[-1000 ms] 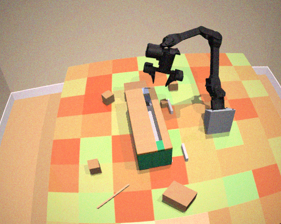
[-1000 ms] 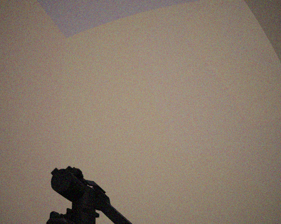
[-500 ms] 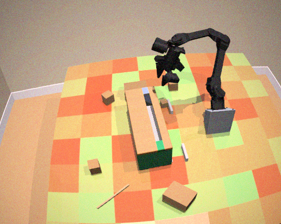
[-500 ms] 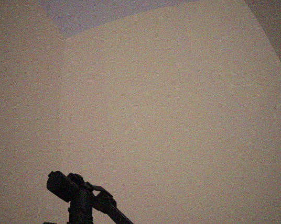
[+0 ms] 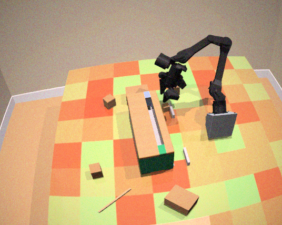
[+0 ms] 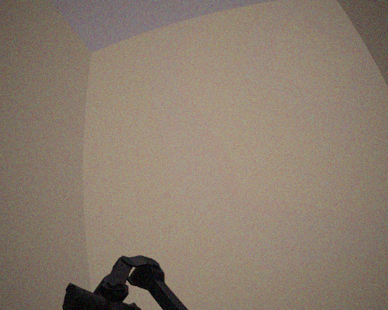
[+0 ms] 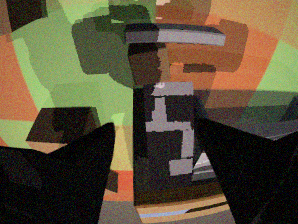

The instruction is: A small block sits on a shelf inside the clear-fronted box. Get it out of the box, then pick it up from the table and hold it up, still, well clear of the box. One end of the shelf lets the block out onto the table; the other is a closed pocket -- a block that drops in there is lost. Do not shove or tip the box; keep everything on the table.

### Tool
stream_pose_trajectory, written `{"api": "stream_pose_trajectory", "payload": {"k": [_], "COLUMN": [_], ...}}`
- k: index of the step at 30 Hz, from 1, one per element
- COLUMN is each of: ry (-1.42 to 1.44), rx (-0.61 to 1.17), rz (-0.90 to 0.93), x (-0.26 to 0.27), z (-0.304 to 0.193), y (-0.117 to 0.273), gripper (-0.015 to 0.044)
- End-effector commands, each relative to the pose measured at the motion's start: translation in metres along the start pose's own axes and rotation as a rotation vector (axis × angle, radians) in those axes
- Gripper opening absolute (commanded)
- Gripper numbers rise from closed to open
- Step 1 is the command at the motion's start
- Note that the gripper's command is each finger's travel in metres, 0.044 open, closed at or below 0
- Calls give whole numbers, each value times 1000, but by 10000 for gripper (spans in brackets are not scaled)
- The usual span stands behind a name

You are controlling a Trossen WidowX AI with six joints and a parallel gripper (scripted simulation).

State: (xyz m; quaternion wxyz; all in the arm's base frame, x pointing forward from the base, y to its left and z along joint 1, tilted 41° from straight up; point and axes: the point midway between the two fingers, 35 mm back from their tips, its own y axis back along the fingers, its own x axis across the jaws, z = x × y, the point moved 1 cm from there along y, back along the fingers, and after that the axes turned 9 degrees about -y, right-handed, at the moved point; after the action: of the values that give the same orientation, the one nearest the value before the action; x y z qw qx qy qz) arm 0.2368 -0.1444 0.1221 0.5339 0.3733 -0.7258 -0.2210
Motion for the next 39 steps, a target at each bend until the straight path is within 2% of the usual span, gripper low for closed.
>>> {"api": "stream_pose_trajectory", "payload": {"k": [1,39], "ry": [4,5], "rx": [11,11], "rz": [3,5], "x": [2,5], "z": [8,29], "y": [-14,-66], "gripper": [285,285]}}
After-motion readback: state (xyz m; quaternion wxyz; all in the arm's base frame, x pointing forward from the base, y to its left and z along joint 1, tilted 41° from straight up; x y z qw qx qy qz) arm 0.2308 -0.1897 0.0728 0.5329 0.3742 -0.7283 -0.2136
